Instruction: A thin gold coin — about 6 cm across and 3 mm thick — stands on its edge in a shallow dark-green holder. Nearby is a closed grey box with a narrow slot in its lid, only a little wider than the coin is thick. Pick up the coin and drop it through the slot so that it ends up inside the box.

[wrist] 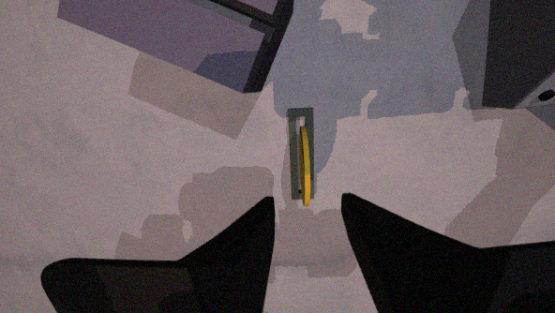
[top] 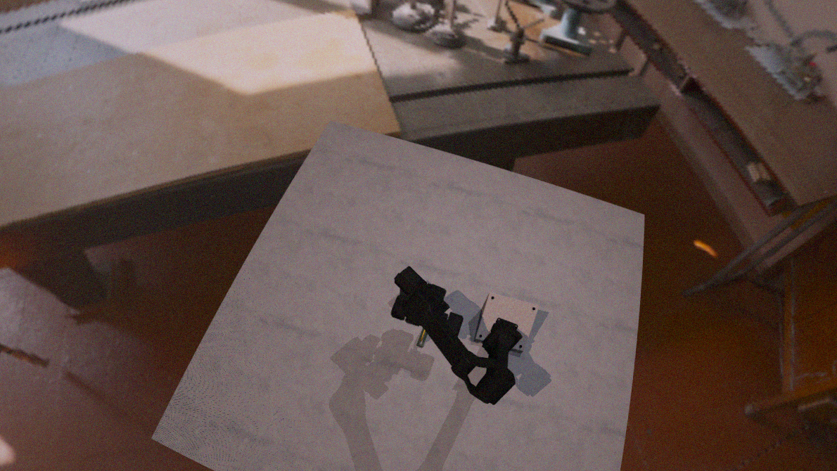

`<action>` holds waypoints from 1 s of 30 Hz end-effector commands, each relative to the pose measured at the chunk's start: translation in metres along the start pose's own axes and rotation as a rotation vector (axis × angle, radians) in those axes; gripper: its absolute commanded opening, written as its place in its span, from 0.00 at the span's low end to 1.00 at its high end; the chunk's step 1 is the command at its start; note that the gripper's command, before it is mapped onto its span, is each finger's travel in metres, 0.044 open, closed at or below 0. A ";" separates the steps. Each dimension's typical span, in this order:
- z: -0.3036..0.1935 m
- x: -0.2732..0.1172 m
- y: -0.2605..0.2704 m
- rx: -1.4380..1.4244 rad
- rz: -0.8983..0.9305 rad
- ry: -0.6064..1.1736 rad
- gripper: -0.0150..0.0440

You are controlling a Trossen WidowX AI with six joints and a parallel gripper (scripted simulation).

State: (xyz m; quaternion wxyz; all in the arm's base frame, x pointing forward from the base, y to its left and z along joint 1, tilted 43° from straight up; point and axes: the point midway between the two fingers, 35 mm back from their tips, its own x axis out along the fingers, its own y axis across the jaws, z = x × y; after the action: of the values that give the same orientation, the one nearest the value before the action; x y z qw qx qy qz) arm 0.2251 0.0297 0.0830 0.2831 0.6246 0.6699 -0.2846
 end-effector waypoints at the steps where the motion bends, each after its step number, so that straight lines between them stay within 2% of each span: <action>1: 0.000 0.008 -0.002 0.006 -0.004 0.005 0.53; 30: 0.000 0.052 0.000 0.006 -0.003 0.004 0.53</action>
State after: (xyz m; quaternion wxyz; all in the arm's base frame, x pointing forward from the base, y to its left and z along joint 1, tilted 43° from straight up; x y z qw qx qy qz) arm 0.2240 0.0597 0.0489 0.2837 0.6250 0.6692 -0.2848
